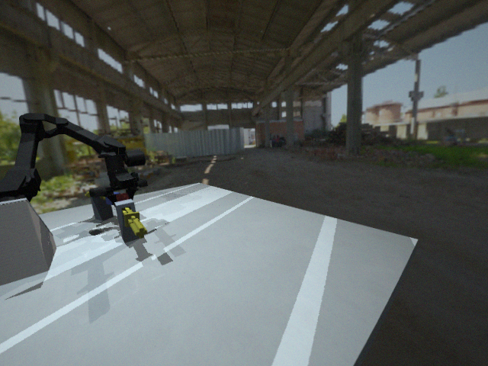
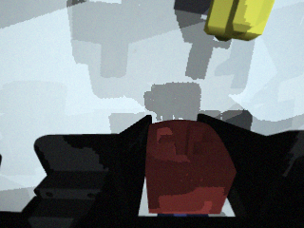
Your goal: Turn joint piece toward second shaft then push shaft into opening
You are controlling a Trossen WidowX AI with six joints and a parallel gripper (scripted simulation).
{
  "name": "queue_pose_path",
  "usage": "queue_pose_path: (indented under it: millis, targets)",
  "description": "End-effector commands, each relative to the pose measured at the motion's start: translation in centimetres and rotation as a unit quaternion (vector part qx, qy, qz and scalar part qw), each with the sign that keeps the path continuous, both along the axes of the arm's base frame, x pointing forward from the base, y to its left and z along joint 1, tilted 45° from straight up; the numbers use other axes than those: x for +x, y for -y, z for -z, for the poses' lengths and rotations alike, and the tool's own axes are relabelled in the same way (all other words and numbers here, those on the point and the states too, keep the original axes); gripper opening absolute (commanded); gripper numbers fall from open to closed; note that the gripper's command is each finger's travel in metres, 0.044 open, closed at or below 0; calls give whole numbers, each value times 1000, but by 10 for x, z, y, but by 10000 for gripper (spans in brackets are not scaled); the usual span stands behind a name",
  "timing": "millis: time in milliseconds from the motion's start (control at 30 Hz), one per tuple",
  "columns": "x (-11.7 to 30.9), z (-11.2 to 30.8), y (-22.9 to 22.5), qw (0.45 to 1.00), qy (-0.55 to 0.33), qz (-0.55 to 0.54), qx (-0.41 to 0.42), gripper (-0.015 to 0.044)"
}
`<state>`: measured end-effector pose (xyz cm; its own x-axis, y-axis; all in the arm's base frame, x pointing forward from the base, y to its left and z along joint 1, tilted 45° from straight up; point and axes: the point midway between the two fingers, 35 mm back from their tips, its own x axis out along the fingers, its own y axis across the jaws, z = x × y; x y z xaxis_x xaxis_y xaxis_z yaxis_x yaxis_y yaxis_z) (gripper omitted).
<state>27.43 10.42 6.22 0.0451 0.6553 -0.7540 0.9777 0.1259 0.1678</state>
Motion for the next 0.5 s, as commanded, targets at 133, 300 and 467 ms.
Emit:
queue_pose_path:
  millis: [133,300,467]
  targets:
    - [-5,3,-2,998,-41,33,37,0]
    - [-8,5,-3,995,-61,52,57,0]
    - [-9,5,-4,993,-73,63,69,0]
